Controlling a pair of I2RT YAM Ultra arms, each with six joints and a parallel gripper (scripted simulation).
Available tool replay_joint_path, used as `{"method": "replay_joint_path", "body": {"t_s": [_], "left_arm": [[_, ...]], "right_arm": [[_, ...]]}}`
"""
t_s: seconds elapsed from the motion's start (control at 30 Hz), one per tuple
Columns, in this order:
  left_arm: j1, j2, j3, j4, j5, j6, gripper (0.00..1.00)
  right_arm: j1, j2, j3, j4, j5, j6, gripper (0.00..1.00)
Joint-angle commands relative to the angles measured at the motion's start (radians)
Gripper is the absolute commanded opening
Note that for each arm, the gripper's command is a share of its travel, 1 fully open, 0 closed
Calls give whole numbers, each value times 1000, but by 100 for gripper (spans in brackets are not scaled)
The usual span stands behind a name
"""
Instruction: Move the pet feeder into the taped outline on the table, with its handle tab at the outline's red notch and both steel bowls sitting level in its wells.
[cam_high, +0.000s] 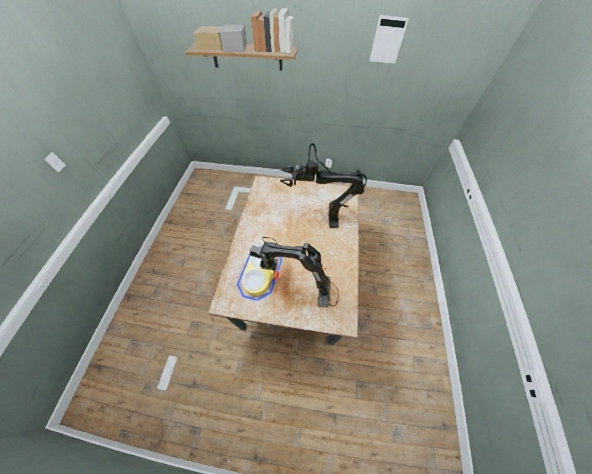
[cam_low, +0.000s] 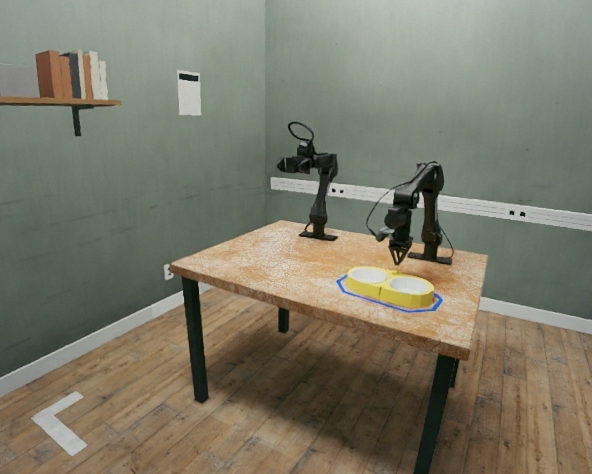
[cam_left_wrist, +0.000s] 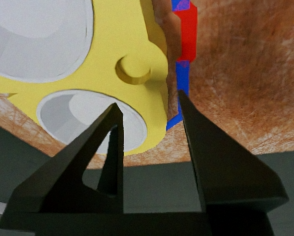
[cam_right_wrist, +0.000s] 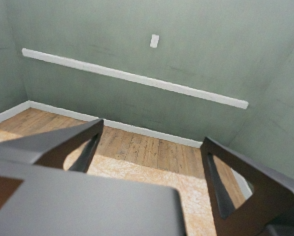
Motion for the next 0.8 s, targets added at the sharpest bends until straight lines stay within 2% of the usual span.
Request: {"method": "replay_joint_path", "body": {"t_s": [0.0, 0.47, 0.53, 0.57, 0.77], "left_arm": [[-7, -47, 74, -77, 12, -6, 47], [5, -52, 94, -87, 15, 1, 47], [21, -81, 88, -10, 19, -69, 47], [24, -82, 18, 18, 21, -109, 47], [72, -137, 74, 130, 43, -315, 47]], "right_arm": [[11, 2, 32, 16, 5, -8, 100], [11, 2, 32, 16, 5, -8, 100], [11, 5, 32, 16, 5, -8, 100], [11, 6, 32, 16, 5, -8, 100], [13, -2, 32, 8, 6, -9, 100]]}}
